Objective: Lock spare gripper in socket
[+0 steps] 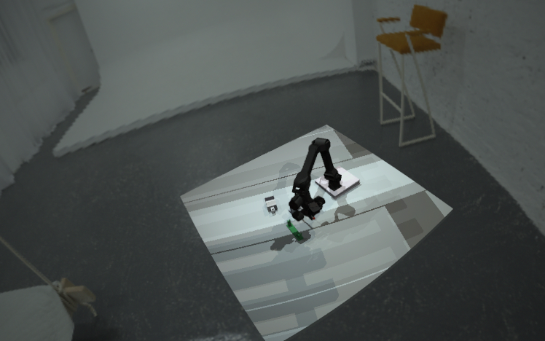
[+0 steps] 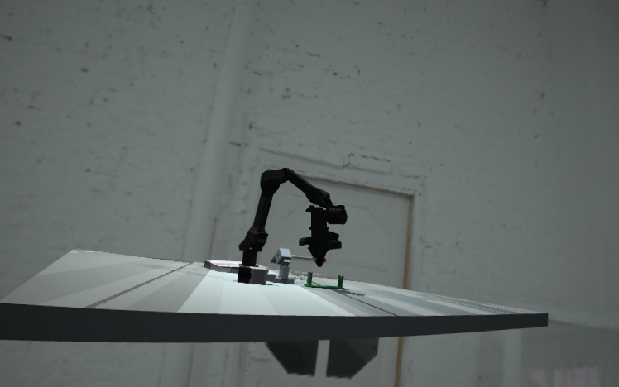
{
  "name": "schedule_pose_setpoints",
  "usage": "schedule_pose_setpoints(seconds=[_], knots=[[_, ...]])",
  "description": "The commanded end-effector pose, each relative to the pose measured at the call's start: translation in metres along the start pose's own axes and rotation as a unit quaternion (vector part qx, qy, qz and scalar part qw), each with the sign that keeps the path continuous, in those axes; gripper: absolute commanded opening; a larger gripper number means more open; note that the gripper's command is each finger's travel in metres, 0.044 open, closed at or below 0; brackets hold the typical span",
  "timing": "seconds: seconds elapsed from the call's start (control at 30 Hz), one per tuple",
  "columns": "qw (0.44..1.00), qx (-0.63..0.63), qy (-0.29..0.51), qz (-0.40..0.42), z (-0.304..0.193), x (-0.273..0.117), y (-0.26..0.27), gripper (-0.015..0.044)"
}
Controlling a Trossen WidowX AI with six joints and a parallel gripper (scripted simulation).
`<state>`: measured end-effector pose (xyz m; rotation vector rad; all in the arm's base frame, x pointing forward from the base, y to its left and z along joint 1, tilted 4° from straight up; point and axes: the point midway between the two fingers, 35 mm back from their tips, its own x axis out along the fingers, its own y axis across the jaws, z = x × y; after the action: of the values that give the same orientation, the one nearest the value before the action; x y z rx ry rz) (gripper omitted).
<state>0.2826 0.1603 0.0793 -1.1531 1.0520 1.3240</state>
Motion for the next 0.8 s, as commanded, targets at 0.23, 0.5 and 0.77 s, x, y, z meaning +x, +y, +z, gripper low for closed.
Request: schedule_pose_setpoints(seconds=[0.23,0.5,0.77], knots=[[1.000,0.002,0.002,0.001,0.009,-0.002,-0.001,0.0000],[1.000,0.000,0.002,0.006,0.011,-0.014,0.002,0.0000],[1.000,0.000,0.006,0.014,0.012,-0.024,0.004,0.0000]])
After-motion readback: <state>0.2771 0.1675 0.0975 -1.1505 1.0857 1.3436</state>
